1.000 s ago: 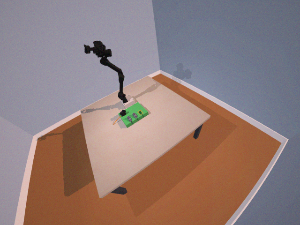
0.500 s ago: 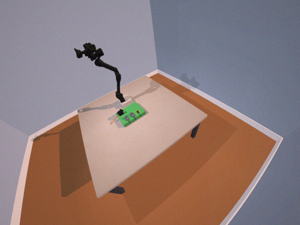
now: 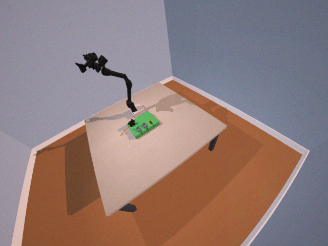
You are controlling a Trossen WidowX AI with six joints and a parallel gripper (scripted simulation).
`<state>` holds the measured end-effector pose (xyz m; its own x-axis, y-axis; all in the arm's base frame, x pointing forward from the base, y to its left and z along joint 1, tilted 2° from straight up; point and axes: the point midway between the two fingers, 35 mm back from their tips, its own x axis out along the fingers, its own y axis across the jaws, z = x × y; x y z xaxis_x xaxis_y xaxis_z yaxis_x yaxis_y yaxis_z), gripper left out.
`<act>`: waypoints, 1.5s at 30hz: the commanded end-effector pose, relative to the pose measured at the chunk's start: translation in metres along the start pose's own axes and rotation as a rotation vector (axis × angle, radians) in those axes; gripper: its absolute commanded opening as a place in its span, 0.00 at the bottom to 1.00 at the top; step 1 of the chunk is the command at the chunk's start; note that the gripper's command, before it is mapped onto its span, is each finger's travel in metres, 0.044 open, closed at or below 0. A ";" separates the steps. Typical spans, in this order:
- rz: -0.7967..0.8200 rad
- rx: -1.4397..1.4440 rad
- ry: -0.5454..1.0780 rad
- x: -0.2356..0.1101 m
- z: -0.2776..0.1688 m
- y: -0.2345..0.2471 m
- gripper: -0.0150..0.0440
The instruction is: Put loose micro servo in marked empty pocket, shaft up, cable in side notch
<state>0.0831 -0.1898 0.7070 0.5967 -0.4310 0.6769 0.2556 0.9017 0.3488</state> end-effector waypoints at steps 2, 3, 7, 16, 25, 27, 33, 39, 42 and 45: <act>-0.050 0.074 0.012 0.003 -0.013 -0.022 1.00; -0.066 0.096 0.018 0.004 -0.017 -0.028 1.00; -0.121 0.173 0.044 0.007 -0.035 -0.050 1.00; -0.255 0.332 0.119 0.010 -0.085 -0.093 1.00; -0.412 0.471 0.231 0.004 -0.151 -0.129 1.00; -0.435 0.500 0.263 0.001 -0.166 -0.133 1.00; -0.544 0.571 0.365 -0.010 -0.216 -0.148 1.00; -0.655 0.623 0.484 -0.028 -0.268 -0.156 1.00; -0.706 0.639 0.547 -0.039 -0.293 -0.158 1.00; -0.761 0.653 0.615 -0.052 -0.318 -0.159 1.00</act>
<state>0.2446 -0.3032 0.4319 0.7714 -0.6194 -0.1460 0.3295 0.1925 0.9243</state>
